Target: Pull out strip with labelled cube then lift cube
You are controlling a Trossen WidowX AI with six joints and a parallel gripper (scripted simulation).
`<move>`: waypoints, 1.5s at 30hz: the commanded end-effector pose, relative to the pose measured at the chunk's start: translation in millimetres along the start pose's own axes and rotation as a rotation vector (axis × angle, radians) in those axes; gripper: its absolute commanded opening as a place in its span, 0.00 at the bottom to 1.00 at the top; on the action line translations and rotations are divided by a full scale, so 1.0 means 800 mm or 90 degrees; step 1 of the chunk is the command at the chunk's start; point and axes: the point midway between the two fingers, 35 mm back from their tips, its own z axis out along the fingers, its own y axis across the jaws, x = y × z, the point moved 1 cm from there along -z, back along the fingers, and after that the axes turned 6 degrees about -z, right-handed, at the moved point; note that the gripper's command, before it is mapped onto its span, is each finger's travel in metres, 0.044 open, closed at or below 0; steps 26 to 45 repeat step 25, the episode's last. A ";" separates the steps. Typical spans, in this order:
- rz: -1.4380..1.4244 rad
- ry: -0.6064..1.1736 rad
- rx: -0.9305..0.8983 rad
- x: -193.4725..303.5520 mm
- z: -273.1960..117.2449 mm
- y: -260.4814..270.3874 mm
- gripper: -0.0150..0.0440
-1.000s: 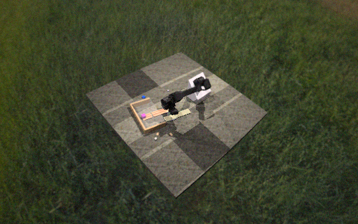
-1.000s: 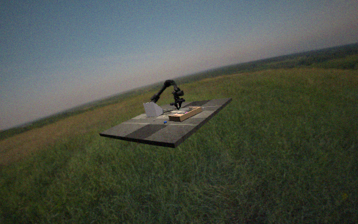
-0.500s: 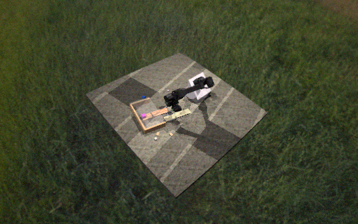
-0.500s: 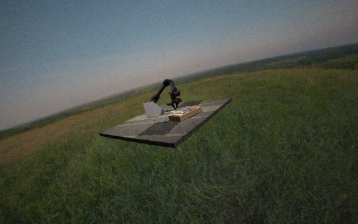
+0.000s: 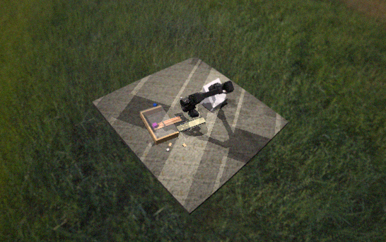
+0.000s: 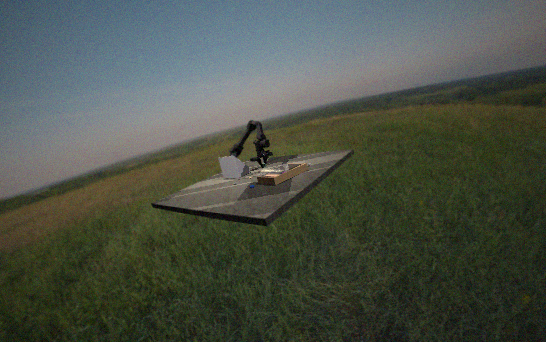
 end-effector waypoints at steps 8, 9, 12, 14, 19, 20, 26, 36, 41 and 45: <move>-0.004 -0.009 0.000 -0.001 -0.042 0.000 0.25; -0.004 -0.009 0.000 -0.001 -0.042 0.000 0.25; -0.004 -0.009 0.000 -0.001 -0.042 0.000 0.25; -0.004 -0.009 0.000 -0.001 -0.042 0.000 0.25; -0.004 -0.009 0.000 -0.001 -0.042 0.000 0.25; -0.004 -0.009 0.000 -0.001 -0.042 0.000 0.25; -0.004 -0.009 0.000 -0.001 -0.042 0.000 0.25; -0.004 -0.009 0.000 -0.001 -0.042 0.000 0.25; -0.004 -0.009 0.000 -0.001 -0.042 0.000 0.25; -0.004 -0.009 0.000 -0.001 -0.042 0.000 0.25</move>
